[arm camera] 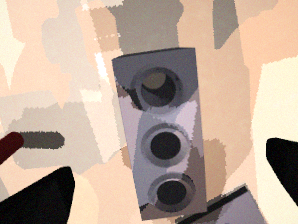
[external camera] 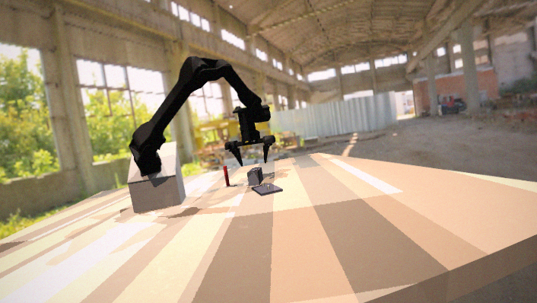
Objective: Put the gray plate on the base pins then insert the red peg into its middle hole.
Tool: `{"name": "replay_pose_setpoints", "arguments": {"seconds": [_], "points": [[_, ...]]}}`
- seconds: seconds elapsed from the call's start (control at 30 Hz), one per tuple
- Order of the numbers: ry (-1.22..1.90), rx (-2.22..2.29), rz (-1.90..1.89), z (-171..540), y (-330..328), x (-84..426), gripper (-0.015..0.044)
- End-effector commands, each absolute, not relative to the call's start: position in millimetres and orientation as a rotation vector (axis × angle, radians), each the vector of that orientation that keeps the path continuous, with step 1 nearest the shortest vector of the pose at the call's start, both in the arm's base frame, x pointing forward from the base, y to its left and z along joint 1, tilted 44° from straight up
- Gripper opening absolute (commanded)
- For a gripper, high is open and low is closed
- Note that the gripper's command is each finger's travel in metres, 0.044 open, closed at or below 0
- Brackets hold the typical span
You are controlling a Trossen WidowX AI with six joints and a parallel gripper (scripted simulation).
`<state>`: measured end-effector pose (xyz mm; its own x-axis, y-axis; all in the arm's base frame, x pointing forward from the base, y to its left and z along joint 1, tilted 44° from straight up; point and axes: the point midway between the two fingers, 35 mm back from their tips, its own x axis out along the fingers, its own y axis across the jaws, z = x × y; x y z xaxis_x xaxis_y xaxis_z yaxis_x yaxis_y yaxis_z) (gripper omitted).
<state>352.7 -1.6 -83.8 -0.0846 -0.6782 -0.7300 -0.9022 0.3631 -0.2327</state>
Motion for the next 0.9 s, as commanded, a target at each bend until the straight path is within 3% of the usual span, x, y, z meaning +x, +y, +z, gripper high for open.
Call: {"name": "replay_pose_setpoints", "arguments": {"seconds": [0.0,0.87], "points": [[1.837,-1.392,0.357,-89.2,-7.2,351.2,0.044],[1.838,-1.393,0.356,-119.8,-36.6,348.0,0.044]]}}
